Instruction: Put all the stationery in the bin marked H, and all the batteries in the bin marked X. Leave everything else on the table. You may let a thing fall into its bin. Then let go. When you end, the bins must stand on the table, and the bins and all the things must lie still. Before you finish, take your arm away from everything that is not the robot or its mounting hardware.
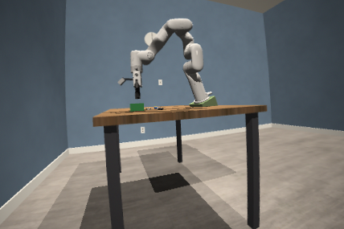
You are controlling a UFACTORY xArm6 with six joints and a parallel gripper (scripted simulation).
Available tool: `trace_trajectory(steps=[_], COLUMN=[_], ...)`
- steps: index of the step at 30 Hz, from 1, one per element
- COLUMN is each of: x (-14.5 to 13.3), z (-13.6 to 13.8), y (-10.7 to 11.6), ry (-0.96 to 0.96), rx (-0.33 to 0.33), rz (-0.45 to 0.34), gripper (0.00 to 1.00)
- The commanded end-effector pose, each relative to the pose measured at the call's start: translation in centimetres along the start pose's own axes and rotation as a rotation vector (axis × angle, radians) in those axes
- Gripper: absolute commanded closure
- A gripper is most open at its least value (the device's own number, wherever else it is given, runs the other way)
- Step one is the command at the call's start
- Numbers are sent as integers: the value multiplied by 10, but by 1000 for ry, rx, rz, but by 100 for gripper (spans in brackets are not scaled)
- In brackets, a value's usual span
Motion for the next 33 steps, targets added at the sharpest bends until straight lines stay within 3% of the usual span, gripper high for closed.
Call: trace_trajectory(steps=[1, 24, 33], x=[0, 0, 0], z=[-4, -3, -3], y=[1, -55, -58], ry=[-1, -1, -1], rx=[-1, -1, -1], rz=[4, 4, 4], gripper=[93, 93, 93])
Point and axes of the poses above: the point where the finger pads meet when closed, its own y axis back along the fingers, its own z axis across the jaws, x = y × z, the point moved 5 cm from there along y, back along the fingers, and after that the axes turned 11 degrees about -y, right-handed, at the moved point
